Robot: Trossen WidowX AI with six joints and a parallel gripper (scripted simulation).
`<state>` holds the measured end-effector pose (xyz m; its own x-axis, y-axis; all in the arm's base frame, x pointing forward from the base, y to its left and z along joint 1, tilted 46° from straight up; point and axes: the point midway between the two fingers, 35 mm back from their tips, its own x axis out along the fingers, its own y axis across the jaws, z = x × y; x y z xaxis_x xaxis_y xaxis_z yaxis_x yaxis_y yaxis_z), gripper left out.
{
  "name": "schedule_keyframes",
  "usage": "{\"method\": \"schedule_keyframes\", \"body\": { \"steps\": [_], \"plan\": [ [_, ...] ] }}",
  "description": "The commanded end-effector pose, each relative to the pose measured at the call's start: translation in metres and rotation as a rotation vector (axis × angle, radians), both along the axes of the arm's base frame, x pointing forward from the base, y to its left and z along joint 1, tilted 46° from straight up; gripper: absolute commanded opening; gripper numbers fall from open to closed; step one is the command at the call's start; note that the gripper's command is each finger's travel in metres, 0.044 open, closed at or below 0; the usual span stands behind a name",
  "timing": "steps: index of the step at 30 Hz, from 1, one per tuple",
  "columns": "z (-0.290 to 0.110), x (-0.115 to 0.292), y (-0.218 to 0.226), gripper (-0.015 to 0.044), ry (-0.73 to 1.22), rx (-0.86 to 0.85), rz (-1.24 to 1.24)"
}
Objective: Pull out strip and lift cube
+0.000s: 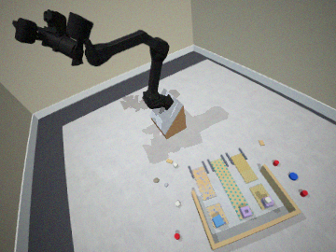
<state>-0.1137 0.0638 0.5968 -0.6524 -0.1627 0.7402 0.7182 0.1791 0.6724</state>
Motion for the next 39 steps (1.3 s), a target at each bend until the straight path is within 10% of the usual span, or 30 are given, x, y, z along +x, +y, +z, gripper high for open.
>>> {"method": "schedule_keyframes", "body": {
  "steps": [1,20,39],
  "plan": [
    [0.0,0.0,-0.002,0.04,0.004,0.005,0.004],
    [-0.068,0.156,-0.247,0.04,0.367,0.626,0.505],
    [-0.233,0.404,-0.208,0.04,1.132,0.907,0.889]
  ]
}}
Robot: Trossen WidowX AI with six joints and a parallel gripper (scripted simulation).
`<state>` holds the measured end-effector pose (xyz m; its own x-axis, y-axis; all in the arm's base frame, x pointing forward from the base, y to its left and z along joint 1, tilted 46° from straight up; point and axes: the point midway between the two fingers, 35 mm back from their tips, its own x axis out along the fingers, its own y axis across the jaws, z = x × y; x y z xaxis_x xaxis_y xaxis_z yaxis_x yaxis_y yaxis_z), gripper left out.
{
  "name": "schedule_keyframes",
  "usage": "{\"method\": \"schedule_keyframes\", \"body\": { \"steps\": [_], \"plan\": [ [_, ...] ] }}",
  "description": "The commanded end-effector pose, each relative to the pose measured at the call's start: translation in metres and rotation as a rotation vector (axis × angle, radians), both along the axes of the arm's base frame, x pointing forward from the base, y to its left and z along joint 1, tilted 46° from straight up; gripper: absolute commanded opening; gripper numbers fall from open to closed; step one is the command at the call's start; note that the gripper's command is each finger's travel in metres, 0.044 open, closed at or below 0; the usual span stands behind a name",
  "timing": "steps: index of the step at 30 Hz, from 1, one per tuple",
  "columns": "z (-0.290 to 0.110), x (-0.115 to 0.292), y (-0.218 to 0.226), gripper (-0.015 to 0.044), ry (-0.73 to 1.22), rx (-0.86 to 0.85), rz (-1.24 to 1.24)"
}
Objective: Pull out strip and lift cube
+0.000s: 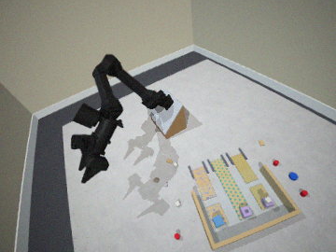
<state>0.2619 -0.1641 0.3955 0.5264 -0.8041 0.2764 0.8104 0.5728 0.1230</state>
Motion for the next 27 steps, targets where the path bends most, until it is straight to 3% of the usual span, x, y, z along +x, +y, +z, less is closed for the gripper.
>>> {"method": "schedule_keyframes", "body": {
  "steps": [1,7,13,24,27],
  "plan": [
    [-0.04,0.035,0.026,0.04,0.14,0.008,0.099],
    [-0.114,0.08,0.087,0.04,0.383,-0.009,0.258],
    [-0.192,0.095,0.159,0.04,0.638,-0.089,0.42],
    [-0.326,0.042,0.274,0.04,1.082,-0.429,0.69],
    [-0.34,0.03,0.283,0.04,1.13,-0.488,0.718]
  ]
}}
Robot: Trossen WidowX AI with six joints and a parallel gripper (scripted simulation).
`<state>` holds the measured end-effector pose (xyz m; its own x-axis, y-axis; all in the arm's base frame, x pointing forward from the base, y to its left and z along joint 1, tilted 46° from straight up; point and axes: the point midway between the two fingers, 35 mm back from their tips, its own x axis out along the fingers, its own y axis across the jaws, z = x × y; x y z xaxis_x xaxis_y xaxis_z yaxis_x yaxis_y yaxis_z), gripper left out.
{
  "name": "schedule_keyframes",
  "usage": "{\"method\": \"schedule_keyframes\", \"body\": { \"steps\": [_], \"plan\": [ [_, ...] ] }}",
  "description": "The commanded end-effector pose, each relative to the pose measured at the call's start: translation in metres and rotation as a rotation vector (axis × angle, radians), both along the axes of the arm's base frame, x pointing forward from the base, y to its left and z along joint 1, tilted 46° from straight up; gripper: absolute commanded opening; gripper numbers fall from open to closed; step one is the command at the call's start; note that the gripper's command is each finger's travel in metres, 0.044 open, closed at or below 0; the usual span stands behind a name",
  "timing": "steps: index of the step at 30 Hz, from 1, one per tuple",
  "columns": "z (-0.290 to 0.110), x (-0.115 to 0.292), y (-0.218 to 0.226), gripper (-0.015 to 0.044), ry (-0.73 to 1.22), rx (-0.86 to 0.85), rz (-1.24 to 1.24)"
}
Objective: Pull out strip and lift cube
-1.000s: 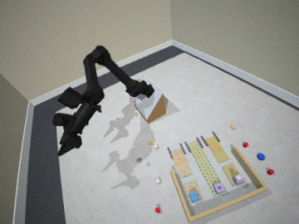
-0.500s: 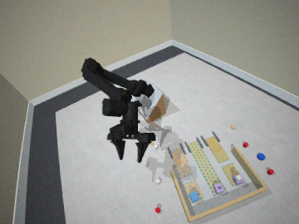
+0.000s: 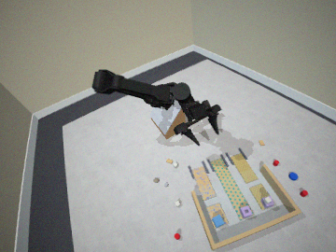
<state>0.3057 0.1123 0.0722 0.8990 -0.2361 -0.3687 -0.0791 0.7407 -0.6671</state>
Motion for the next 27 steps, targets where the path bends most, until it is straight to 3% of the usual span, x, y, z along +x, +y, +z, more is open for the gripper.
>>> {"method": "schedule_keyframes", "body": {
  "steps": [1,7,22,27],
  "plan": [
    [-0.016,-0.014,0.007,0.04,0.044,-0.066,0.045],
    [-0.016,-0.014,0.007,0.04,0.044,-0.066,0.045],
    [-0.08,0.054,-0.004,0.0006,0.396,0.022,-0.391],
    [-0.098,0.065,-0.019,0.0,0.499,0.025,-0.596]
  ]
}}
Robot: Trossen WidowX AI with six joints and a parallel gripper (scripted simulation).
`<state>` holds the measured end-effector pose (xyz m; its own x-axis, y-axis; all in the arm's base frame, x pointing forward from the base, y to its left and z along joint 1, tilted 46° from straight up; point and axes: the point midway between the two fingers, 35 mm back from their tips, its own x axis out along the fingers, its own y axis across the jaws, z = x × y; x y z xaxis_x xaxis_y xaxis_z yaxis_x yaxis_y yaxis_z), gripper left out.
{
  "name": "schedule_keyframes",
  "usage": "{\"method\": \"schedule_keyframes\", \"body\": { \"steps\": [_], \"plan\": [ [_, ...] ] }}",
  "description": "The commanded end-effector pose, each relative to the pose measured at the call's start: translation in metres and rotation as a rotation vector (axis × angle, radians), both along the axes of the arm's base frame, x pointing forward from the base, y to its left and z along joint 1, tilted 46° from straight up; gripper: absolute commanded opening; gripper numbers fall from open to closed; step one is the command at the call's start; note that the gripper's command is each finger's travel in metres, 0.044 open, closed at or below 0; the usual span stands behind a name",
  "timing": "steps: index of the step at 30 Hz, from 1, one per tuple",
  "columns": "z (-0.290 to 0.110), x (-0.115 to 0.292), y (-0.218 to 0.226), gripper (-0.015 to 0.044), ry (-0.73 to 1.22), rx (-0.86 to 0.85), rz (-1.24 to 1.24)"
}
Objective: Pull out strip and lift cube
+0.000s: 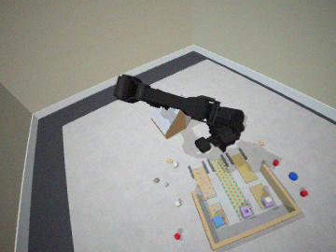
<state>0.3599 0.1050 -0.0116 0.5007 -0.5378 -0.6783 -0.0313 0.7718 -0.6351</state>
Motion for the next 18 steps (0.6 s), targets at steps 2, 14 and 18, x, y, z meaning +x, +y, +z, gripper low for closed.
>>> {"method": "schedule_keyframes", "body": {
  "steps": [2,14,18],
  "plan": [
    [-0.02,0.013,-0.02,0.0,0.117,-0.022,-0.251],
    [-0.022,0.016,-0.033,0.0,0.162,-0.048,-0.351],
    [-0.027,0.018,-0.037,0.0,0.162,-0.047,-0.351]
  ]
}}
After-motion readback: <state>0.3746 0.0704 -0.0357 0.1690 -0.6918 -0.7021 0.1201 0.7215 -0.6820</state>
